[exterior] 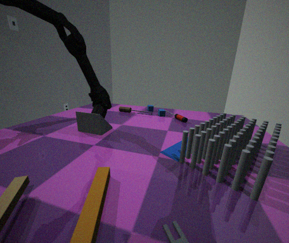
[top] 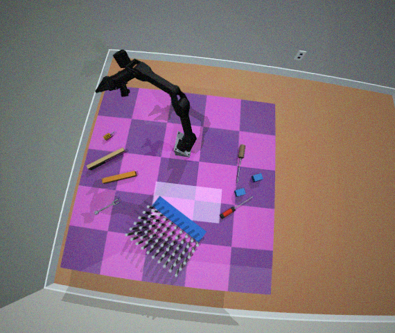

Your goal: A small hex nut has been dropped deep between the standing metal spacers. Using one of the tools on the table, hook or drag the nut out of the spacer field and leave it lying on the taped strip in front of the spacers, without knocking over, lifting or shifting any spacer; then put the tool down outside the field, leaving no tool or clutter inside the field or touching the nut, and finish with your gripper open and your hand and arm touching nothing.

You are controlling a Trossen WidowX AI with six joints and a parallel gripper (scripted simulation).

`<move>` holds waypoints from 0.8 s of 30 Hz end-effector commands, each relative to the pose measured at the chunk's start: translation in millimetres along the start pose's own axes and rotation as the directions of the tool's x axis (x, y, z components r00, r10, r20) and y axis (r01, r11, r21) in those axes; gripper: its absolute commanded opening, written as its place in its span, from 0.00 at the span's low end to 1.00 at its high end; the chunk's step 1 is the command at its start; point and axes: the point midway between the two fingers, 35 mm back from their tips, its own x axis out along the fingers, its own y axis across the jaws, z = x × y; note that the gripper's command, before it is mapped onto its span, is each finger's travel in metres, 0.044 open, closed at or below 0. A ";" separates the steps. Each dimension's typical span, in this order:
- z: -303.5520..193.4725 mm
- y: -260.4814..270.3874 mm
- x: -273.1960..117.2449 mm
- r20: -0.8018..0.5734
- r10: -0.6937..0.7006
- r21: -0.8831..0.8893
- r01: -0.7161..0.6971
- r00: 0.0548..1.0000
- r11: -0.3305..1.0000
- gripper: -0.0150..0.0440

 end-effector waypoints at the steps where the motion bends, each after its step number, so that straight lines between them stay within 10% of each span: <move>1: 1.6 -1.3 0.9 0.004 0.001 0.012 -0.001 1.000 1.000 0.98; 24: 301.1 -228.5 127.7 0.249 0.025 0.549 -0.163 0.968 0.820 1.00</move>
